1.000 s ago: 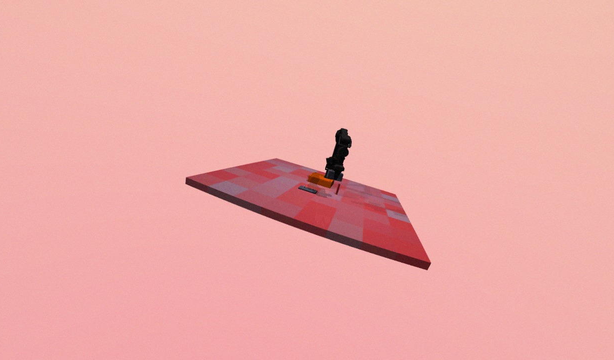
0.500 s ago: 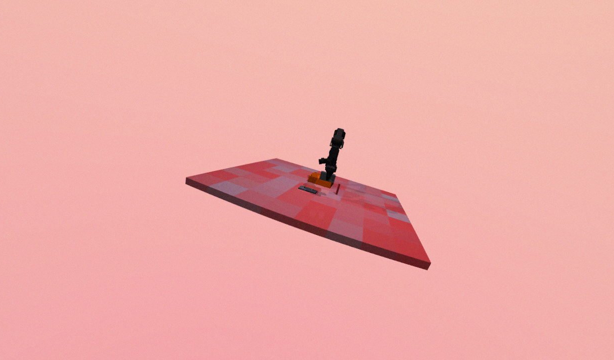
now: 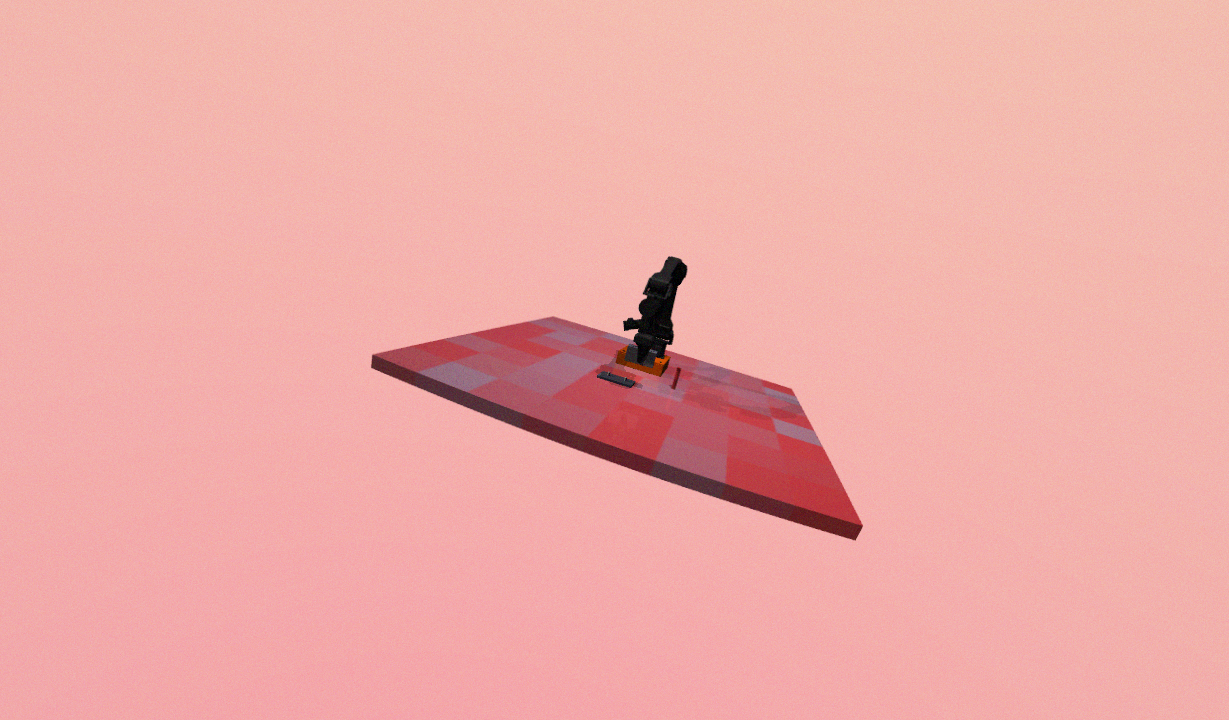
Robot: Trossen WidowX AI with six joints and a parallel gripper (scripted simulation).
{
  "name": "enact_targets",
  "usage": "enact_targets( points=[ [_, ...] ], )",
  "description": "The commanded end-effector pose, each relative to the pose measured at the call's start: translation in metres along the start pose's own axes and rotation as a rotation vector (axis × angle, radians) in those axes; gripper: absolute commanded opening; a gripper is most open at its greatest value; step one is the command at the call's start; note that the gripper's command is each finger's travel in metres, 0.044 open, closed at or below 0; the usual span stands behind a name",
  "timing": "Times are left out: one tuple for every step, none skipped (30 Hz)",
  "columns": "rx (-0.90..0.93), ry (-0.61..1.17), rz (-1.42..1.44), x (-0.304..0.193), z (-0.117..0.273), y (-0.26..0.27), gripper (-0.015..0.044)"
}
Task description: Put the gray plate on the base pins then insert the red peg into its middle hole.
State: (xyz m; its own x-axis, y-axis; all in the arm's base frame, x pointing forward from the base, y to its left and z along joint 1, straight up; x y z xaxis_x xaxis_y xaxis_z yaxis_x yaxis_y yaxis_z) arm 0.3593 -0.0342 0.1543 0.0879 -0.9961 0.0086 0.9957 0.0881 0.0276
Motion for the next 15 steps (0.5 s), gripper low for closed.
enact_targets(
  points=[
    [0.000, 0.002, -0.016, 0.012, -0.007, -0.004, 0.0000],
    [0.000, 0.002, -0.021, 0.015, -0.008, -0.004, 0.0000],
    [0.000, 0.002, -0.025, 0.018, -0.010, -0.005, 0.0000],
    [0.000, 0.002, -0.030, 0.020, -0.011, -0.006, 0.0000],
    [0.000, 0.002, -0.035, 0.023, -0.012, -0.007, 0.0000],
    [0.000, 0.001, -0.040, 0.026, -0.014, -0.009, 0.0000],
    [-0.001, 0.001, -0.044, 0.029, -0.015, -0.010, 0.0000],
    [-0.001, 0.001, -0.049, 0.031, -0.017, -0.011, 0.0000],
    [-0.001, 0.001, -0.054, 0.034, -0.018, -0.012, 0.0000],
    [-0.001, 0.000, -0.058, 0.037, -0.019, -0.013, 0.0000],
    [-0.001, 0.000, -0.063, 0.039, -0.021, -0.014, 0.0000],
    [-0.001, 0.000, -0.068, 0.042, -0.022, -0.016, 0.0000],
    [-0.001, 0.000, -0.072, 0.045, -0.024, -0.017, 0.0000],
    [-0.001, 0.000, -0.077, 0.047, -0.025, -0.018, 0.0000],
    [-0.001, -0.001, -0.082, 0.050, -0.026, -0.019, 0.0000]
  ],
)
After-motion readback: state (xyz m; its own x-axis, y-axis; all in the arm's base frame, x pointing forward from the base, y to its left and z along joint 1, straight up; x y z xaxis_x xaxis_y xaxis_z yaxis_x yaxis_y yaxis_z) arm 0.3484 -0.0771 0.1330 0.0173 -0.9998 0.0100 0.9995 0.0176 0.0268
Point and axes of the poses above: the point midway between the two fingers, 35 mm back from their tips, its own z axis back along the fingers, its own y axis across the jaws, x = y × z, the point moved 7 cm from there along z, back along the fingers, and after that the axes turned 3 degrees about z, right-handed, at the moved point
